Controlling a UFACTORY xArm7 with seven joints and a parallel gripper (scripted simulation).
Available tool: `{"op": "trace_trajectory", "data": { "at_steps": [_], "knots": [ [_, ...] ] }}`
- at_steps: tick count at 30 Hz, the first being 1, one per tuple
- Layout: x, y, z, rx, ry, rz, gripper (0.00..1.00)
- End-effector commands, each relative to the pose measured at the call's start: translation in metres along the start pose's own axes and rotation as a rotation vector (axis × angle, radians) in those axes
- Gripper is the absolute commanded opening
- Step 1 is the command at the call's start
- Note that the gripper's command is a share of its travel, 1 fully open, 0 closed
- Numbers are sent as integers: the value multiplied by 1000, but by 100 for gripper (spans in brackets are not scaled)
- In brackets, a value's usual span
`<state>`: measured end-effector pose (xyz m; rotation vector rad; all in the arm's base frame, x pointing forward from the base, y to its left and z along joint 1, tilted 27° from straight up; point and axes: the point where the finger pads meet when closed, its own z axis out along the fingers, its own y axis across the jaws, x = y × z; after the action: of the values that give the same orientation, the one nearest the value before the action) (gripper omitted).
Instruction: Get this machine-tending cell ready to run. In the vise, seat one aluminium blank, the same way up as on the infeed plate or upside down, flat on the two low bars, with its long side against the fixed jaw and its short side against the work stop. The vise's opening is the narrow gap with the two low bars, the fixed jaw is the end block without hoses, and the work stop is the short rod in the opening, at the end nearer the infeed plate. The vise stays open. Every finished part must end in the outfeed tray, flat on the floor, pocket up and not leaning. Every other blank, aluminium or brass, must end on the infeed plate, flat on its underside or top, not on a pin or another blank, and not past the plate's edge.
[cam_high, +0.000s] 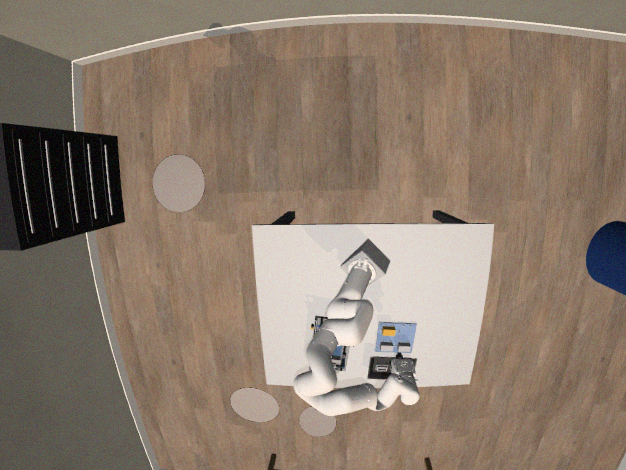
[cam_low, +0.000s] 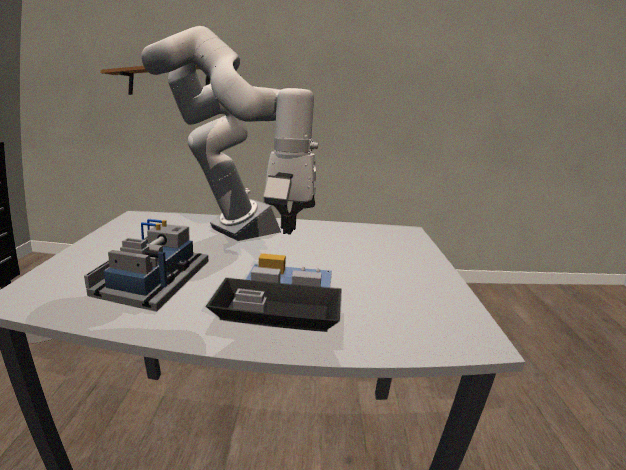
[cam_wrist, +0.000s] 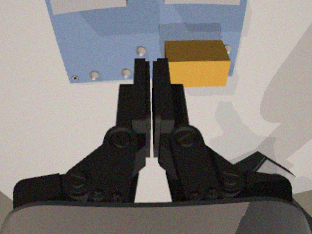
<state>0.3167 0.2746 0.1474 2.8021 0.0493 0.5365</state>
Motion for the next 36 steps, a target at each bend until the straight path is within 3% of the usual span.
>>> {"op": "trace_trajectory", "data": {
  "at_steps": [1,7,16,29,33,36],
  "knots": [
    [1,-1,-16,3,3,0,0],
    [1,-1,-34,3,3,0,0],
    [1,-1,-48,3,3,0,0],
    [1,-1,-53,4,3,-1,0],
    [43,-12,-60,12,2,-11,0],
    [59,-14,-62,14,2,-13,0]
  ]
}}
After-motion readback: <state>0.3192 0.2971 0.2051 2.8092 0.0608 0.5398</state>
